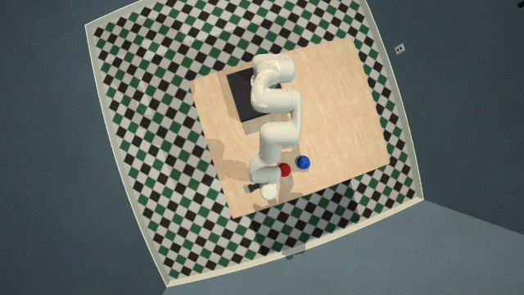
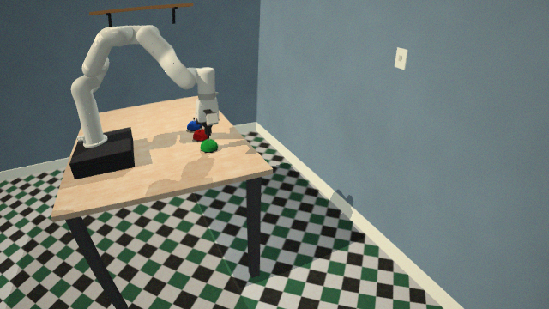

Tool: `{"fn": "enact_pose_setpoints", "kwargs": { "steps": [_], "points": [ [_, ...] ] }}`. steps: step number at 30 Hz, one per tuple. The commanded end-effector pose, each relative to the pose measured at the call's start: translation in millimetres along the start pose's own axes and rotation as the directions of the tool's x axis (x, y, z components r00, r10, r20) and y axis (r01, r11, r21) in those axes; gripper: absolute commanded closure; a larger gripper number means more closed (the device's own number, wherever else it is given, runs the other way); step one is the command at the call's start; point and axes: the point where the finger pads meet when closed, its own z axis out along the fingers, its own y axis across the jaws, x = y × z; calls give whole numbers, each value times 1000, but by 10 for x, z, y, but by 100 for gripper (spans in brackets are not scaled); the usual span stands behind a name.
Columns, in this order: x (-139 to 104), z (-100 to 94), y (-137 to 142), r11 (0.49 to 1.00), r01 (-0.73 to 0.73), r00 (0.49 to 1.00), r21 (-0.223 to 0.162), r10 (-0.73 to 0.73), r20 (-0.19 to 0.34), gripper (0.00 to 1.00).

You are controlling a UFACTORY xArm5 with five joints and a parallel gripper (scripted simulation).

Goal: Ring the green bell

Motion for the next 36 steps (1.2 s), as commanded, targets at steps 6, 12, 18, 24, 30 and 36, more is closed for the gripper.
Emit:
{"fn": "enact_pose_setpoints", "kwargs": {
  "steps": [6,12,18,24,30,36],
  "points": [
    [8,68,-11,1000,0,1000,4,0,-1,100],
    [8,73,-11,1000,0,1000,4,0,-1,100],
    [8,73,-11,1000,0,1000,4,0,-1,100],
    [11,98,-10,1000,0,1000,4,0,-1,100],
    [12,113,-9,1000,0,1000,4,0,-1,100],
    [12,113,-9,1000,0,1000,4,0,-1,100]
  ]
}}
